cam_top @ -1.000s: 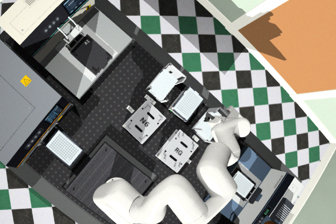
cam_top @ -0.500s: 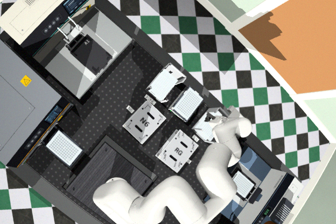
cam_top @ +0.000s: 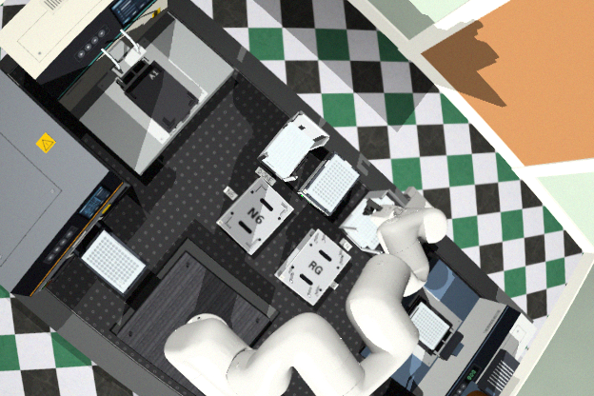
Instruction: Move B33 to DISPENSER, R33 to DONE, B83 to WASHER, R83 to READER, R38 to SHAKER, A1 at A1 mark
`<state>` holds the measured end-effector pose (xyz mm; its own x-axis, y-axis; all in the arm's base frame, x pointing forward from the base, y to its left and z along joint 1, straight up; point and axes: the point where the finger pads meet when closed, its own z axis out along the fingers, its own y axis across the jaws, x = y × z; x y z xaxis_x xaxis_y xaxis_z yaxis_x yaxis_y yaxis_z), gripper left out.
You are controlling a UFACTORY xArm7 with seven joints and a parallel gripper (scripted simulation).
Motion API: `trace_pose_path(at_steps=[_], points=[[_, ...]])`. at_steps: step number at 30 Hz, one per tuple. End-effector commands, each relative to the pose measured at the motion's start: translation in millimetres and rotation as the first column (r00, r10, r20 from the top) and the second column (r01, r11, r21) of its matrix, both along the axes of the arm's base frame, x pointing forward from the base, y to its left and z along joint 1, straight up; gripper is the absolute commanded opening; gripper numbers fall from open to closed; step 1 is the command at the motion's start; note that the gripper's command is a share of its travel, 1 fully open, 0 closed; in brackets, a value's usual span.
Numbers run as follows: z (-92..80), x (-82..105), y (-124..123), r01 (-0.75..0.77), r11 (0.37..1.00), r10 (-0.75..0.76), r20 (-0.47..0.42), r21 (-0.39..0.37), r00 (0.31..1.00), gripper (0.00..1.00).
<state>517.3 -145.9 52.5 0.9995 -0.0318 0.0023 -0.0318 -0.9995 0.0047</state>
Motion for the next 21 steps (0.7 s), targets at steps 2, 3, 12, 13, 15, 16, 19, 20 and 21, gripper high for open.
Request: trace_pose_path(at_steps=[2,3,12,13,15,16,19,20,21], points=[[4.8,1.8,-1,0.0,1.0,0.0,0.005,-0.001,1.0,0.0],[5.4,1.8,-1,0.0,1.0,0.0,0.005,-0.001,1.0,0.0],[10.1,1.7,0,0.0,1.0,0.0,0.005,-0.001,1.0,0.0],[10.8,1.7,0,0.0,1.0,0.0,0.005,-0.001,1.0,0.0],[12.1,1.7,0,0.0,1.0,0.0,0.005,-0.001,1.0,0.0],[12.8,1.7,0,0.0,1.0,0.0,0.005,-0.001,1.0,0.0],[14.8,1.7,0,0.0,1.0,0.0,0.005,-0.001,1.0,0.0],[15.5,1.7,0,0.0,1.0,0.0,0.005,-0.001,1.0,0.0],[16.1,1.7,0,0.0,1.0,0.0,0.005,-0.001,1.0,0.0]])
